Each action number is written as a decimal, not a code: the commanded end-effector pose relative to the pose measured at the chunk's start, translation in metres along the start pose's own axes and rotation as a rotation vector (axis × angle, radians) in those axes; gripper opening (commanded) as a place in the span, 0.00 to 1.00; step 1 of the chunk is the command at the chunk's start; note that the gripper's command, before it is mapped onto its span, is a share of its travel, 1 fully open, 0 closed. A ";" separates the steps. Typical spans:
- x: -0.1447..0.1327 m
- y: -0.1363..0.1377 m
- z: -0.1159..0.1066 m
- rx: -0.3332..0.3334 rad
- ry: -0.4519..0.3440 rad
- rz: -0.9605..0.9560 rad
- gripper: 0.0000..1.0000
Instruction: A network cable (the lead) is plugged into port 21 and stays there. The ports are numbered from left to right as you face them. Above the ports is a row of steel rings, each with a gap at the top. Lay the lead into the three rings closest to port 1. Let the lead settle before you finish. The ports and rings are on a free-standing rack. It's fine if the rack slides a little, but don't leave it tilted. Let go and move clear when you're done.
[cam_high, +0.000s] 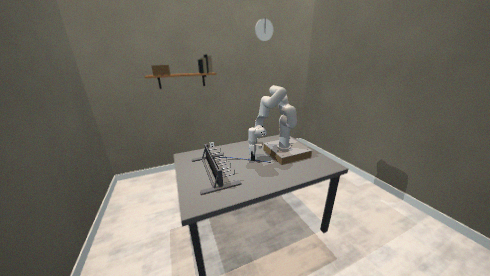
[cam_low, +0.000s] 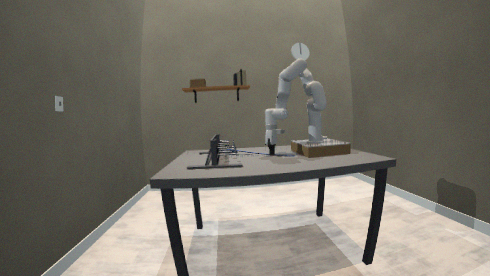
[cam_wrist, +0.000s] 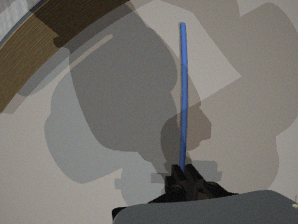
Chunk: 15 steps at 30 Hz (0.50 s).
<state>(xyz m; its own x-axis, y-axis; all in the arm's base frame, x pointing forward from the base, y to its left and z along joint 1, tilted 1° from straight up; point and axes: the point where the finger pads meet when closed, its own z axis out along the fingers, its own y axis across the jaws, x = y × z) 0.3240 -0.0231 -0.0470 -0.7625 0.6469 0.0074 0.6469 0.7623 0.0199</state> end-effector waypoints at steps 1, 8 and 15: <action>-0.001 0.001 -0.004 -0.002 -0.003 0.000 0.00; -0.001 0.001 -0.011 -0.002 -0.003 0.000 0.00; -0.001 0.001 -0.017 -0.002 -0.003 0.000 0.00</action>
<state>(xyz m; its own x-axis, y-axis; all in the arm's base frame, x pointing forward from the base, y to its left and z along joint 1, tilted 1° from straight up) 0.3238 -0.0234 -0.0343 -0.7625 0.6469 0.0076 0.6469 0.7623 0.0198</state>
